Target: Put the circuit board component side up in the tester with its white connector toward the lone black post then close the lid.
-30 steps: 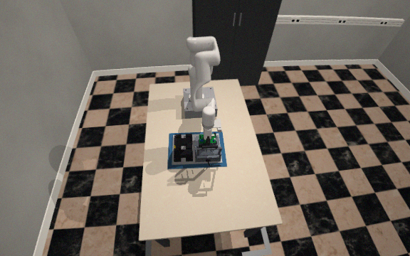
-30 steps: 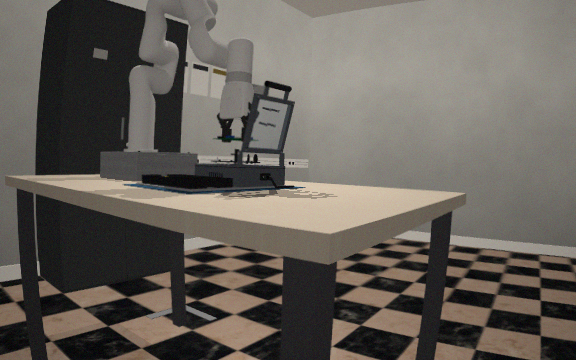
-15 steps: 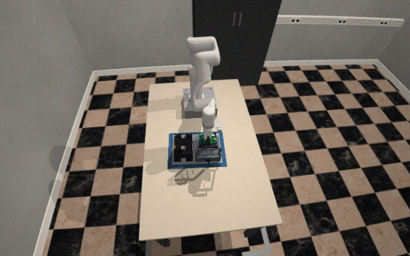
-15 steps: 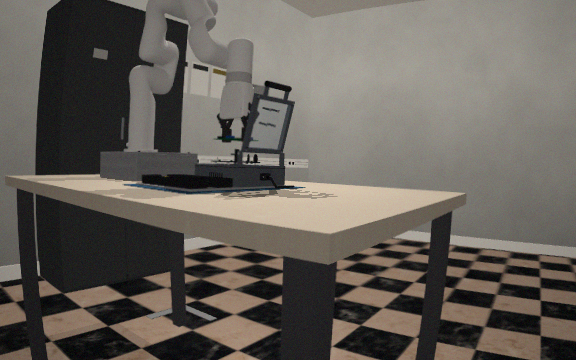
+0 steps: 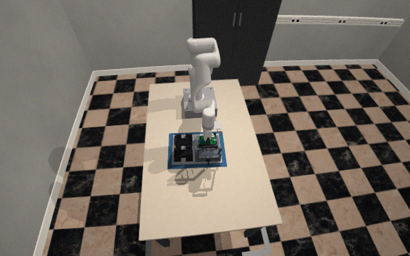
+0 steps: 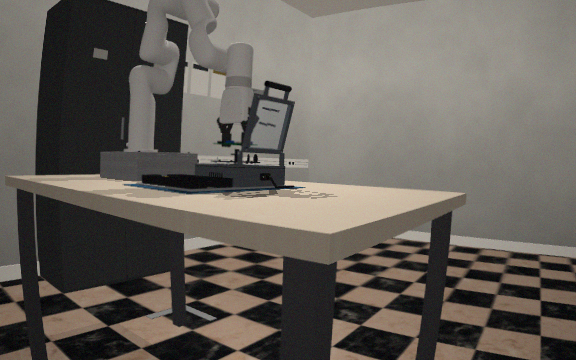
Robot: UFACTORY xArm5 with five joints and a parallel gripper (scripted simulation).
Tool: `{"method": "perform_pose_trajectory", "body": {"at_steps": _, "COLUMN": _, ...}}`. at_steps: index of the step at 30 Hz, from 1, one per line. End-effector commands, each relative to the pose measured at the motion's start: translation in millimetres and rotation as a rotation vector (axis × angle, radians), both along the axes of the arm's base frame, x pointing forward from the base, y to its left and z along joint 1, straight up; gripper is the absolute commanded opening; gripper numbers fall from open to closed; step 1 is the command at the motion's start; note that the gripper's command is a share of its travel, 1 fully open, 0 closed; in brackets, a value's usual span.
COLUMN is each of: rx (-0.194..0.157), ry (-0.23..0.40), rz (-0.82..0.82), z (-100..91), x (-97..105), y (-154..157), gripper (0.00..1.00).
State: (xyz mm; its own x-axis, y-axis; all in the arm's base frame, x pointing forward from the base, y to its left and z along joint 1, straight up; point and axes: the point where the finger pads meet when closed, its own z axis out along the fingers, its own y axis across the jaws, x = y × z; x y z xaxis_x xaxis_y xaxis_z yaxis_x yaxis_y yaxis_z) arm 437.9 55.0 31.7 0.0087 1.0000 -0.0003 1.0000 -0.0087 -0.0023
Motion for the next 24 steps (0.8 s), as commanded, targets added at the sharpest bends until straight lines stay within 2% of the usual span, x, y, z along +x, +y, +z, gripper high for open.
{"method": "perform_pose_trajectory", "body": {"at_steps": 1, "rx": 0.001, "ry": -0.004, "rz": 0.0, "z": -5.2, "x": 2, "y": 0, "gripper": 0.79}}
{"method": "perform_pose_trajectory", "body": {"at_steps": 15, "rx": 0.001, "ry": -0.004, "rz": 0.0, "z": -25.5, "x": 2, "y": 0, "gripper": 0.79}}
{"method": "perform_pose_trajectory", "body": {"at_steps": 24, "rx": 0.001, "ry": -0.004, "rz": 0.0, "z": -30.5, "x": 2, "y": 1, "gripper": 0.79}}
